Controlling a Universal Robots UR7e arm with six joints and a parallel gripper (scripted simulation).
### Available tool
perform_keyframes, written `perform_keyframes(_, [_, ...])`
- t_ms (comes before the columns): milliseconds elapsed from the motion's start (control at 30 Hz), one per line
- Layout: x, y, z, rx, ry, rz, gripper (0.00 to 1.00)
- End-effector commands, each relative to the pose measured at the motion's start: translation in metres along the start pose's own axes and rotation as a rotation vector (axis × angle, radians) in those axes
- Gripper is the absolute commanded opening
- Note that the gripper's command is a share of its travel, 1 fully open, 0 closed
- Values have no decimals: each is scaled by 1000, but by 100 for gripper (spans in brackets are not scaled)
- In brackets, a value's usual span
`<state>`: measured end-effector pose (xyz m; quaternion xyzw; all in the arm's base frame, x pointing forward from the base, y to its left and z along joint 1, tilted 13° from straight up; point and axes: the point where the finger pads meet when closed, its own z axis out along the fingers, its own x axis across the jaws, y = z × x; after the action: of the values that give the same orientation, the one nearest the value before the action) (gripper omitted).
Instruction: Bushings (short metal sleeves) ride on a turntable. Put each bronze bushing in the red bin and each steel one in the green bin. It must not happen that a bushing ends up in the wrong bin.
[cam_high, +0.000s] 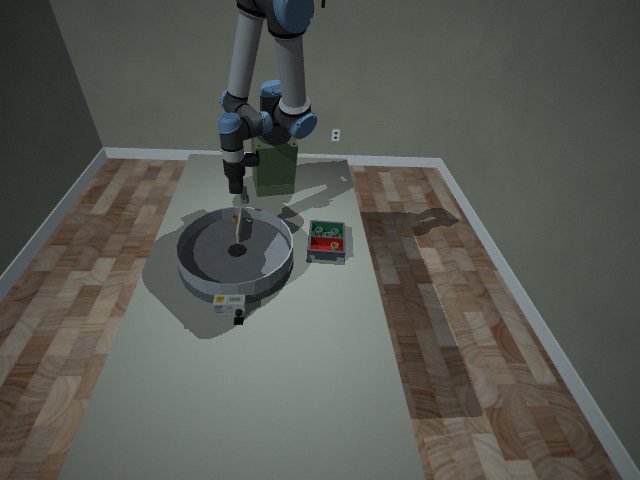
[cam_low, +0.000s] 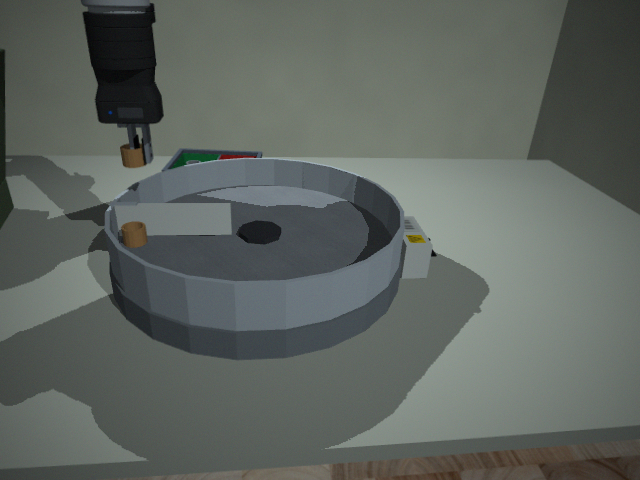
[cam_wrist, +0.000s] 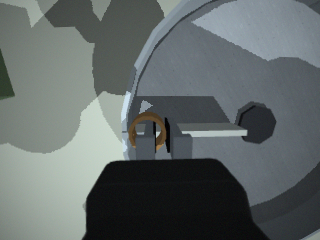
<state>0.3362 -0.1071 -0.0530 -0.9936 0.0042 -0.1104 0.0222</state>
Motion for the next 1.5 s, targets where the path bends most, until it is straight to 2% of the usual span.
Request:
perform_keyframes(0, [7,-14,-1,-5,-2,2,0])
perform_keyframes(100, [19,-47,0,-5,-2,2,0])
perform_keyframes(167, [19,-47,0,-5,-2,2,0])
perform_keyframes(233, [27,-69,0,-5,-2,2,0])
perform_keyframes(333, [27,-69,0,-5,-2,2,0])
perform_keyframes(433, [39,-103,0,-5,-2,2,0])
perform_keyframes(533, [47,-125,0,-5,-2,2,0])
perform_keyframes(633, [47,-125,0,-5,-2,2,0])
perform_keyframes(667, [51,-136,0,-5,-2,2,0])
perform_keyframes(733, [51,-136,0,-5,-2,2,0])
perform_keyframes(867, [67,-179,0,-4,-2,2,0])
perform_keyframes(1000, [67,-181,0,-5,-2,2,0])
perform_keyframes(1133, [83,-224,0,-4,-2,2,0])
perform_keyframes(1167, [83,-225,0,-5,-2,2,0])
perform_keyframes(1200, [87,-236,0,-5,-2,2,0])
perform_keyframes(1367, [87,-236,0,-5,-2,2,0])
perform_keyframes(1467, [100,-270,1,-5,-2,2,0])
